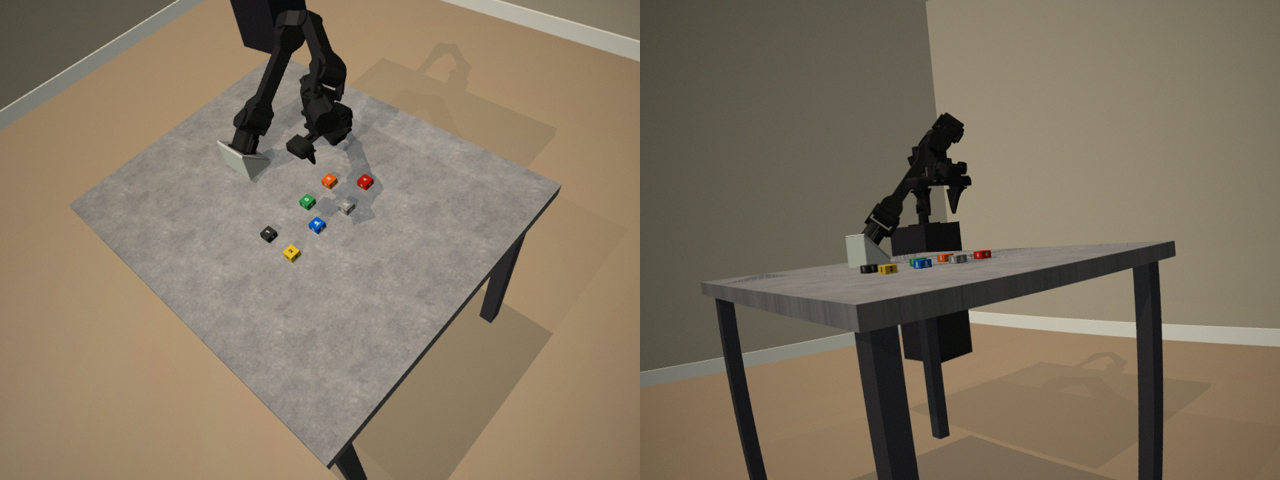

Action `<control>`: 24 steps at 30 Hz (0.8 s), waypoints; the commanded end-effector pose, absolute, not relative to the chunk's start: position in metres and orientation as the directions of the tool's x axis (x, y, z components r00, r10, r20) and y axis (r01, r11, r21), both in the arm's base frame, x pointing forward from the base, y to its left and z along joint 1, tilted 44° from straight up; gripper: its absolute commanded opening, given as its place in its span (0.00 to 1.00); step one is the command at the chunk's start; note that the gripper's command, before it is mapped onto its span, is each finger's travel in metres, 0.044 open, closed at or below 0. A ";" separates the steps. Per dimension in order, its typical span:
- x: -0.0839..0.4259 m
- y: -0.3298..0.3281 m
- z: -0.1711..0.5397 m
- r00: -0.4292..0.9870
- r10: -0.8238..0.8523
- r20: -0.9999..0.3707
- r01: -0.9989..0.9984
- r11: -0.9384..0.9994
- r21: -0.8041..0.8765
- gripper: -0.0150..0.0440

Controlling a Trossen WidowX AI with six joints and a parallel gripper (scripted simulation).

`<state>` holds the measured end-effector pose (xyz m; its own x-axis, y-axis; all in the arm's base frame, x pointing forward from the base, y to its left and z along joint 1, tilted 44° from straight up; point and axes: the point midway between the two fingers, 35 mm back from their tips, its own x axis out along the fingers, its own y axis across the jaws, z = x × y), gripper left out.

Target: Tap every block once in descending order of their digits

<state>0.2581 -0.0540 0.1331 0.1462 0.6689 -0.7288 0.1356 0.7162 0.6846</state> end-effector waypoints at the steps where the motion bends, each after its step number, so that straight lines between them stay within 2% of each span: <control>1: 0.258 -0.051 0.135 0.147 0.673 -0.725 0.140 0.712 0.688 0.93; 13: 0.260 -0.051 0.136 0.147 0.672 -0.725 0.140 0.712 0.688 0.93; 20: 0.326 -0.031 0.170 0.151 0.672 -0.725 0.137 0.712 0.689 0.93; 24: 0.332 -0.027 0.174 0.151 0.673 -0.724 0.136 0.711 0.690 0.93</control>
<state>0.3237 -0.0310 0.1696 0.1525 0.6694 -0.7271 0.1215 0.7175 0.6859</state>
